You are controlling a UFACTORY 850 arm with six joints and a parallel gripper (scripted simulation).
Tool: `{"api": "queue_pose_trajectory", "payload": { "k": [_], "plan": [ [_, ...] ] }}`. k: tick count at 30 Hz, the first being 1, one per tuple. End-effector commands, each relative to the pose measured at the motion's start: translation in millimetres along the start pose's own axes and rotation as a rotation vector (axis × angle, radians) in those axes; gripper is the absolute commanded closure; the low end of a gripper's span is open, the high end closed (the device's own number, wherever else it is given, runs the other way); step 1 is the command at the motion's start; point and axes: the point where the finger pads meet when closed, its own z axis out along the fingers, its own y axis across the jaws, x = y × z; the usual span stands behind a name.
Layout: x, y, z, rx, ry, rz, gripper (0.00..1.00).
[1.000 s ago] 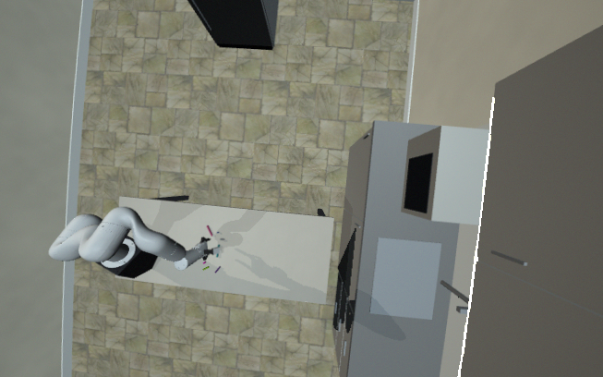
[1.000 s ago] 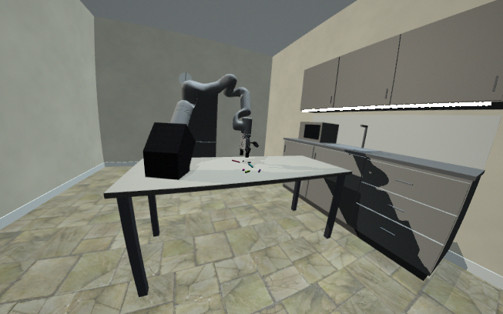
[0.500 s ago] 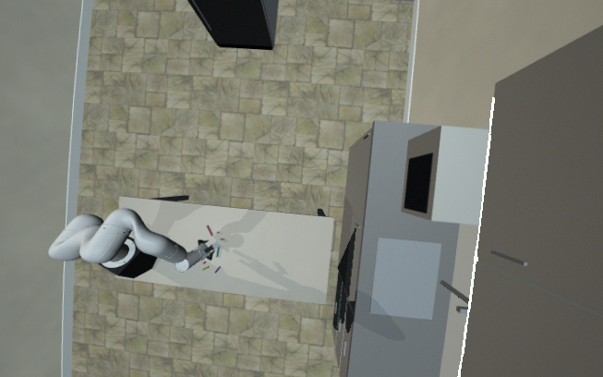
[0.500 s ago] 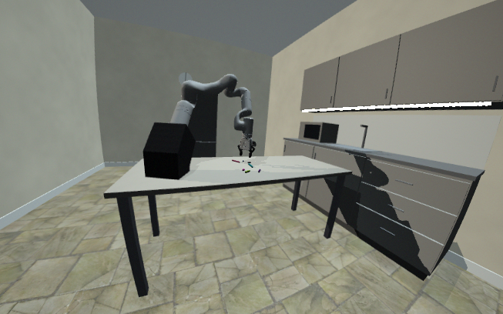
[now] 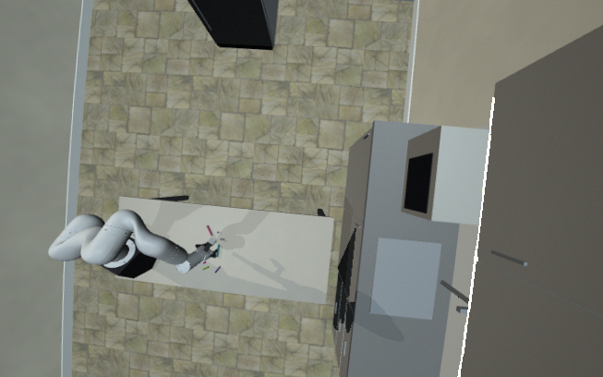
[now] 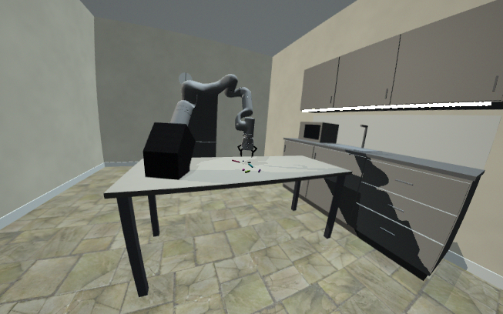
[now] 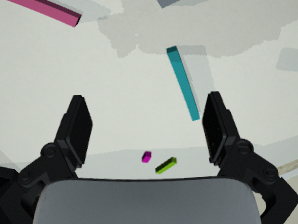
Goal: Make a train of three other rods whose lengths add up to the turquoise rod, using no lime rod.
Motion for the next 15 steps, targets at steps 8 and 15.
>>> {"api": "queue_pose_trajectory", "payload": {
  "k": [8,15],
  "plan": [
    [-3.4,9.1,-0.8,-0.019,0.006,-0.388,0.0],
    [-3.9,10.2,-0.9,-0.02,0.006,-0.437,0.0]
  ]
}}
